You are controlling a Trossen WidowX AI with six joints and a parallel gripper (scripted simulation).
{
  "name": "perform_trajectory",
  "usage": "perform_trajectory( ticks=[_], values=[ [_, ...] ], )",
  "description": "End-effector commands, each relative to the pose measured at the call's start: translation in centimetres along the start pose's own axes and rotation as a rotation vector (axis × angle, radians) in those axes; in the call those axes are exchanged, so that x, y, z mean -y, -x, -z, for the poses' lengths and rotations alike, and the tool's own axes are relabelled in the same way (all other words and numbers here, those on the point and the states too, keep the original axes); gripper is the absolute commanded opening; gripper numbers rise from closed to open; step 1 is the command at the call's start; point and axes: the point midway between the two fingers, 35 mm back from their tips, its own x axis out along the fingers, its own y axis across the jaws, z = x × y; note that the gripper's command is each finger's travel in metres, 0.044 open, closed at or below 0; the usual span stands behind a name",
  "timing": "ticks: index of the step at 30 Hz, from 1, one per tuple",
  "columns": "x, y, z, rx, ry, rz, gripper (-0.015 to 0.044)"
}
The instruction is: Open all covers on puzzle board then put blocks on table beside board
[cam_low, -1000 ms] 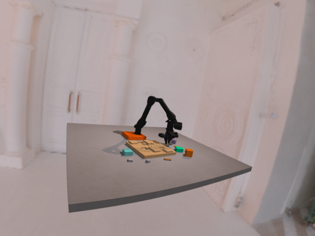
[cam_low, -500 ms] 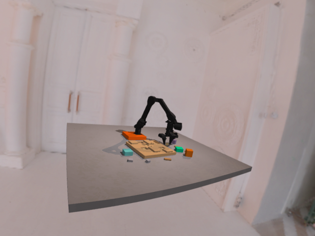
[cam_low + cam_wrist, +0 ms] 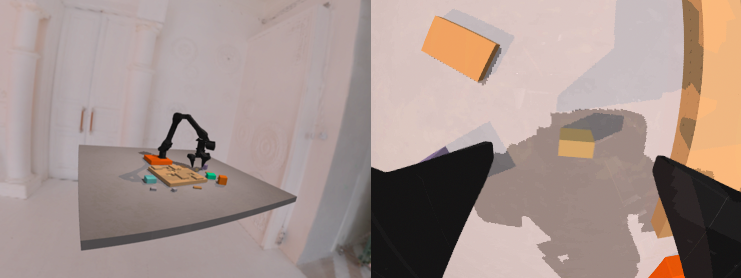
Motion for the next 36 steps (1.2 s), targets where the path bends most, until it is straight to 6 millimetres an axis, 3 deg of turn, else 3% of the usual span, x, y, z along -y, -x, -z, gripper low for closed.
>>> perform_trajectory(
  ticks=[1,14,17,31,36],
  values=[
    [-0.1,1.6,-0.1,0.005,-0.001,-0.005,0.0440],
    [0.1,5.0,0.2,0.002,-0.003,-0.005,0.0440],
    [0.9,5.0,-0.3,0.002,0.042,-0.004,0.0361],
    [8.4,5.1,-3.5,0.006,0.466,0.005,0.0000],
    [11.3,5.1,-4.1,0.005,0.618,0.008,0.0000]
  ],
)
